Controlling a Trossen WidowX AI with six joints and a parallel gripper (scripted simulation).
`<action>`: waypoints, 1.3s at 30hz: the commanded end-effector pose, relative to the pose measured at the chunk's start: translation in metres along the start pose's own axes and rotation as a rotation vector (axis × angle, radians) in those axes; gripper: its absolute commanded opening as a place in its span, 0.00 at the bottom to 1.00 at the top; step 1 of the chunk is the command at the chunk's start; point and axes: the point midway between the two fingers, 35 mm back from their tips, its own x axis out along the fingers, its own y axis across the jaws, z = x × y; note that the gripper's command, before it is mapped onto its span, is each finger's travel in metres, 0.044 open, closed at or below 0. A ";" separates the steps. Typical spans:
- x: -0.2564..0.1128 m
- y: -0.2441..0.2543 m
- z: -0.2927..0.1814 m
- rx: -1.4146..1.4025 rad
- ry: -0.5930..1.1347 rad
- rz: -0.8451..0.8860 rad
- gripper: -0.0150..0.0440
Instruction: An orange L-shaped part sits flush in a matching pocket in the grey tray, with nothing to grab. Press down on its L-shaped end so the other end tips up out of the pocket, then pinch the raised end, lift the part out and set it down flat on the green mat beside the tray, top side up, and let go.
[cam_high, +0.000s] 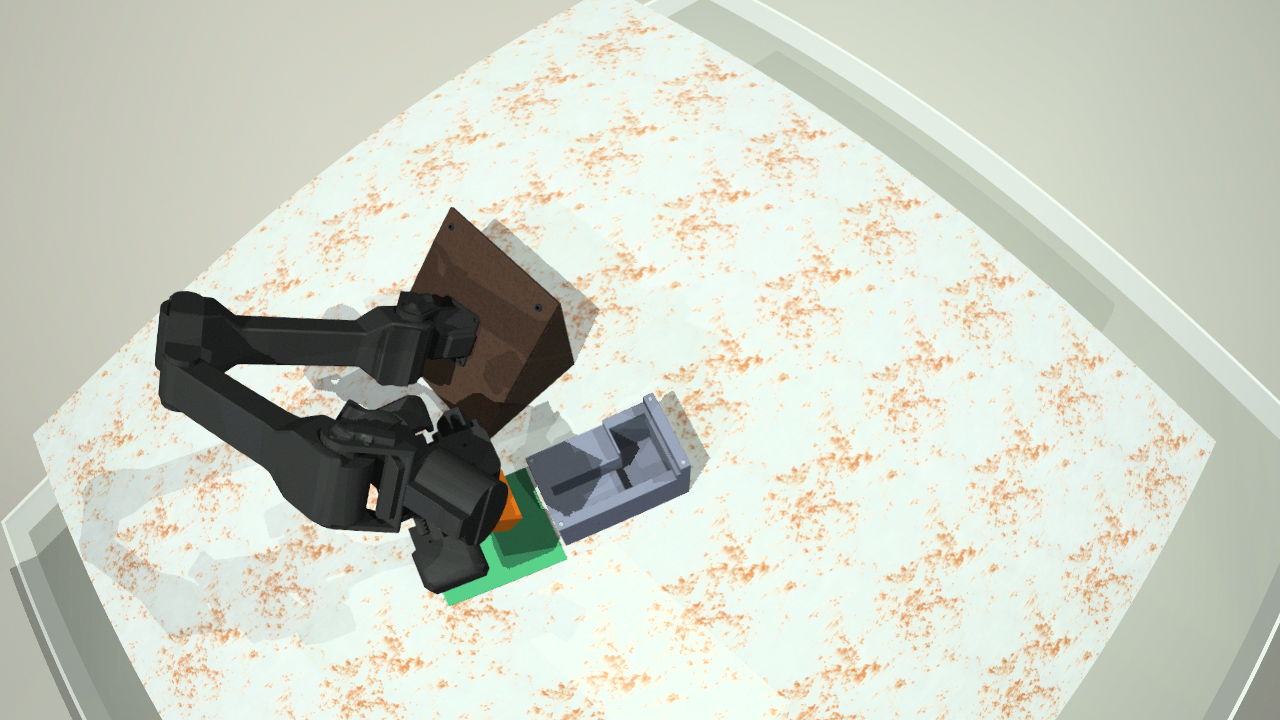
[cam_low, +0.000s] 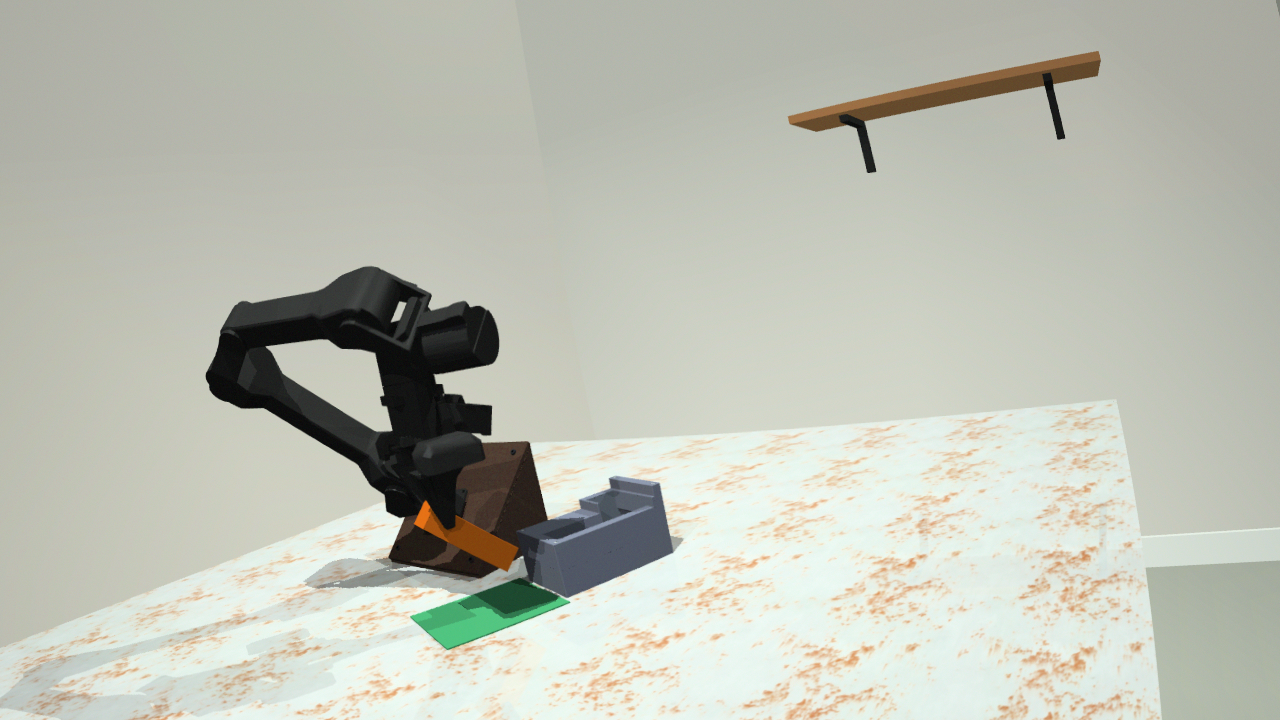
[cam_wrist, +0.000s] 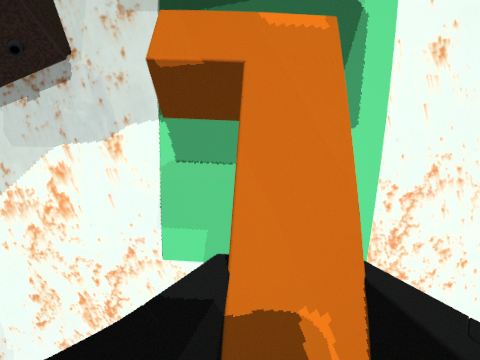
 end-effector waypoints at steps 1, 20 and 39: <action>0.008 0.001 -0.001 -0.004 0.007 0.001 0.25; 0.038 0.001 -0.002 -0.003 0.010 0.002 0.25; 0.039 0.001 -0.001 0.000 0.007 0.004 0.48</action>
